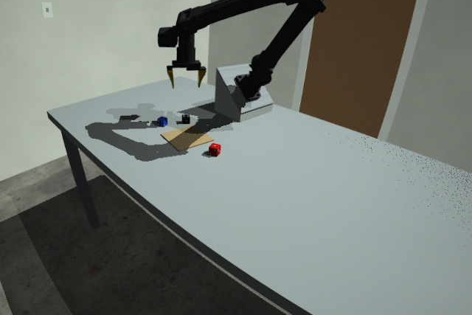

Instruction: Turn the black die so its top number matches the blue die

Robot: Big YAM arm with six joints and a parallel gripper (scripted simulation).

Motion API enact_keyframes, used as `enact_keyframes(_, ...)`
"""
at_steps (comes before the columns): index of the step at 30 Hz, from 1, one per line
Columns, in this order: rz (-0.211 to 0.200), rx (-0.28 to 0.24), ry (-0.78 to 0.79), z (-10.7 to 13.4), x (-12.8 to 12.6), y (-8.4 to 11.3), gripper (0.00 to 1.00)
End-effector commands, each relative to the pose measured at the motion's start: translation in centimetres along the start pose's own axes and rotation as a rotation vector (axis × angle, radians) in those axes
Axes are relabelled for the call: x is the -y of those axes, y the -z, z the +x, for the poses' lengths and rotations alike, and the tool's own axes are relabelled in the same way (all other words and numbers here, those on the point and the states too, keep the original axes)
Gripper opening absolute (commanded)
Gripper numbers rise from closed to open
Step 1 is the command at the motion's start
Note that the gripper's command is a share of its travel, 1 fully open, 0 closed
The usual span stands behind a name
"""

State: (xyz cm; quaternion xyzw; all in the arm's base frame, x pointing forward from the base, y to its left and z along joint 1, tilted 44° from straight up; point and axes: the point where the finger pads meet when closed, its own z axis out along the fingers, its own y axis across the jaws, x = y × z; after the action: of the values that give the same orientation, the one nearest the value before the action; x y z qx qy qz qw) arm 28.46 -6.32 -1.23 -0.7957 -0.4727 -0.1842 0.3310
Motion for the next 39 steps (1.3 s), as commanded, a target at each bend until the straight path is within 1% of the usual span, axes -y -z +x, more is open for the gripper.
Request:
enact_keyframes(1,-0.038,0.006,0.025,0.1,-1.5,1.3,1.00)
enact_keyframes(8,-0.033,0.008,0.066,0.1,-1.4,0.8,1.00)
enact_keyframes(11,-0.012,0.008,0.125,0.1,-0.8,0.0,1.00)
enact_keyframes(12,-0.003,0.007,0.152,0.1,-0.5,-0.4,1.00)
enact_keyframes(13,-0.002,0.006,0.184,0.1,-0.5,-0.5,1.00)
enact_keyframes(16,-0.014,0.009,0.318,0.2,-1.1,-0.4,1.00)
enact_keyframes(18,-0.013,0.008,0.364,0.1,-0.9,-0.5,1.00)
enact_keyframes(19,-0.004,-0.002,0.399,-0.2,-0.3,-0.6,1.00)
enact_keyframes(20,-0.003,0.001,0.442,-0.1,-0.4,-0.9,1.00)
enact_keyframes(21,-0.002,0.002,0.469,-0.1,-0.4,-1.0,1.00)
enact_keyframes(23,-0.002,0.002,0.469,-0.1,-0.4,-1.0,1.00)
enact_keyframes(24,-0.023,0.016,0.548,0.6,-1.9,-0.1,1.00)
enact_keyframes(28,-0.035,0.024,0.635,0.6,-2.5,0.0,1.00)
enact_keyframes(29,-0.012,0.004,0.668,-0.2,-0.5,-1.2,1.00)
enact_keyframes(31,-0.006,0.005,0.745,-0.1,-0.5,-1.5,1.00)
enact_keyframes(32,-0.006,0.005,0.750,-0.1,-0.5,-1.5,1.00)
enact_keyframes(34,-0.009,0.011,0.832,0.5,-1.4,-0.9,1.00)
enact_keyframes(35,-0.009,0.011,0.839,0.6,-1.5,-0.8,1.00)
enact_keyframes(37,-0.018,0.019,0.915,0.5,-1.8,-1.0,1.00)
enact_keyframes(39,-0.020,0.021,0.931,0.5,-1.8,-1.0,1.00)
